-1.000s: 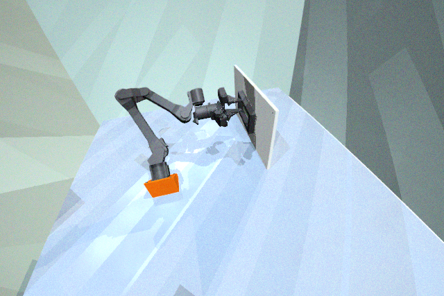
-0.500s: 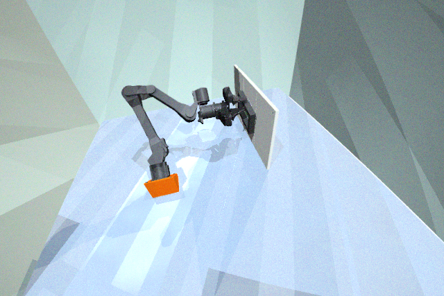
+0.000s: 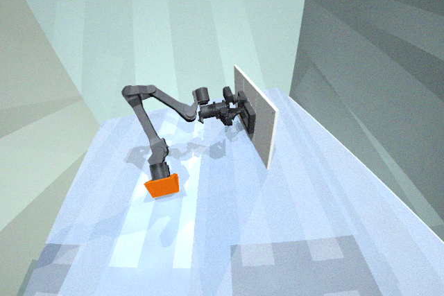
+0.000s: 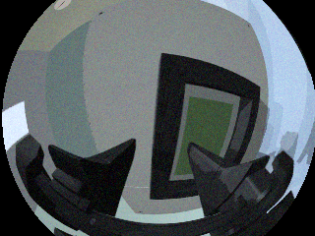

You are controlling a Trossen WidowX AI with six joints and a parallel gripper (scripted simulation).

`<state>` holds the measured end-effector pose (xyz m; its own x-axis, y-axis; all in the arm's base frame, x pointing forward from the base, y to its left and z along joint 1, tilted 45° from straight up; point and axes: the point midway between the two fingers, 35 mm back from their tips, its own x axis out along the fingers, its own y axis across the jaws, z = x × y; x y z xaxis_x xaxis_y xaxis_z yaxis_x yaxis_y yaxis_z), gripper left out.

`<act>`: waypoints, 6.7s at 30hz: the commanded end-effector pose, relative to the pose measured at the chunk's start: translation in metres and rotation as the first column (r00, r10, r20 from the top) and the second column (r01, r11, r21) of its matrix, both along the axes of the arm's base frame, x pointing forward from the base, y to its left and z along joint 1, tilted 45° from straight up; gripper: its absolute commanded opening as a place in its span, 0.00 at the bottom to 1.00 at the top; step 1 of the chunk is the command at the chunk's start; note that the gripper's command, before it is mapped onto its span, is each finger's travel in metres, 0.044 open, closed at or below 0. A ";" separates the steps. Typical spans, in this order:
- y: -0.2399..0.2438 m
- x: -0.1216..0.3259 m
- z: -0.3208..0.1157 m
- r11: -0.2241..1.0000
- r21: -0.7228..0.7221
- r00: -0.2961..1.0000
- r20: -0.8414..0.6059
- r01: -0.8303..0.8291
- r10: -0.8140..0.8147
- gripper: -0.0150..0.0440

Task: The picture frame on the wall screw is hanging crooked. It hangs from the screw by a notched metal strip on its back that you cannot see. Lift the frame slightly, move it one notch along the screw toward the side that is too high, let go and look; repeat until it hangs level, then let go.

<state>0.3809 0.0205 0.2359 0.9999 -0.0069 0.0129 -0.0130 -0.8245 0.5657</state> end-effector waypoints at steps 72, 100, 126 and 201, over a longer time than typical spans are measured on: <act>-0.007 0.000 0.006 1.000 -0.005 1.000 0.002 -0.003 0.003 0.25; -0.006 0.000 0.005 1.000 -0.005 1.000 0.002 -0.003 0.003 0.25; -0.006 0.000 0.006 1.000 -0.005 1.000 0.002 -0.003 0.003 0.25; 0.002 0.000 0.009 1.000 -0.004 1.000 0.002 -0.003 0.003 0.25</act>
<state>0.3811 0.0244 0.2443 0.9999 0.0082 0.0090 0.0016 -0.8235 0.5673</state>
